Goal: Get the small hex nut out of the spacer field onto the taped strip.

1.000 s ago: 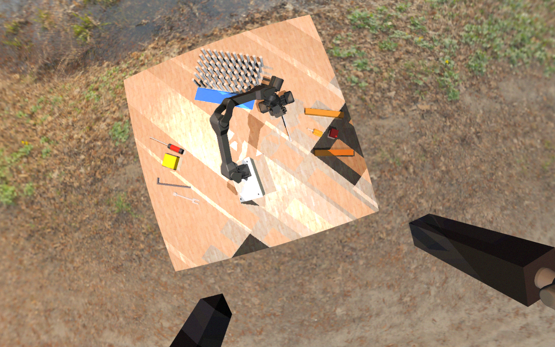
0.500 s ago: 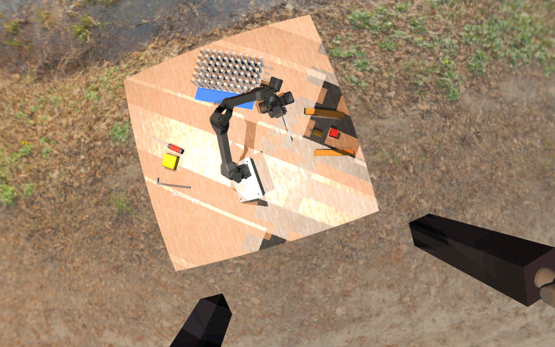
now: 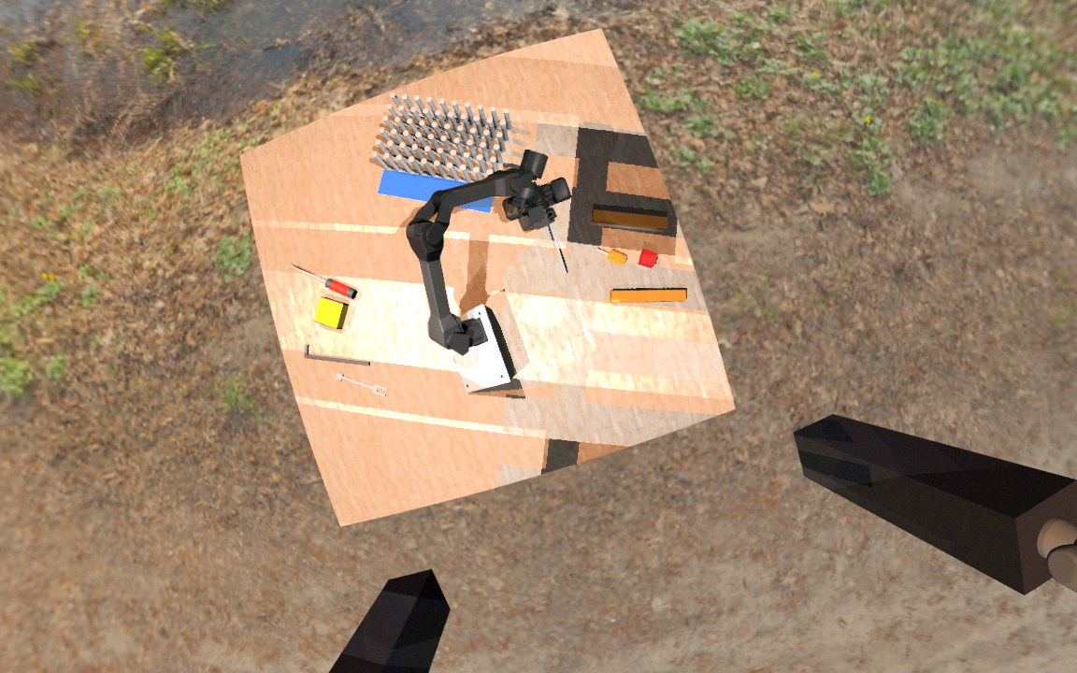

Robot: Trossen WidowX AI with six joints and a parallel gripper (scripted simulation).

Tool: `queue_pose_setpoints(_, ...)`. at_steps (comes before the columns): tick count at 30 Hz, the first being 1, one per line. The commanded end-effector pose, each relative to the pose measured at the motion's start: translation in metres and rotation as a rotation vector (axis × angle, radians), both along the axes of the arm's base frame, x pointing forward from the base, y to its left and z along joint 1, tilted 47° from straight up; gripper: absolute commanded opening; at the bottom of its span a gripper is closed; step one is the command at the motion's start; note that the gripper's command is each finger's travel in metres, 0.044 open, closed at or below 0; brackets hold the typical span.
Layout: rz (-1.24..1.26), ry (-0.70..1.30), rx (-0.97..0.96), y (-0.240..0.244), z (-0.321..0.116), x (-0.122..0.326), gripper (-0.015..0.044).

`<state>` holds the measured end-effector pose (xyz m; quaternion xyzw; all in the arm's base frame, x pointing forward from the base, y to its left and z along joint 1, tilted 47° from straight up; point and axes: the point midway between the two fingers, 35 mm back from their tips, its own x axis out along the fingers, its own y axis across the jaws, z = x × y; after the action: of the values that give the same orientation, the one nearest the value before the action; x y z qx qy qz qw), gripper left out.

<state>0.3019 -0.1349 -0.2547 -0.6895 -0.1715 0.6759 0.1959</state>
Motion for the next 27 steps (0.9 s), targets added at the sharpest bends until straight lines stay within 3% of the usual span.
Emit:
queue_pose_setpoints(1, 0.001, 0.001, 0.003, 0.0062, -0.0033, -0.0009, 0.0000)
queue_pose_setpoints(27, -0.012, -0.017, -0.029, 0.0063, -0.0034, -0.0010, 0.0000)
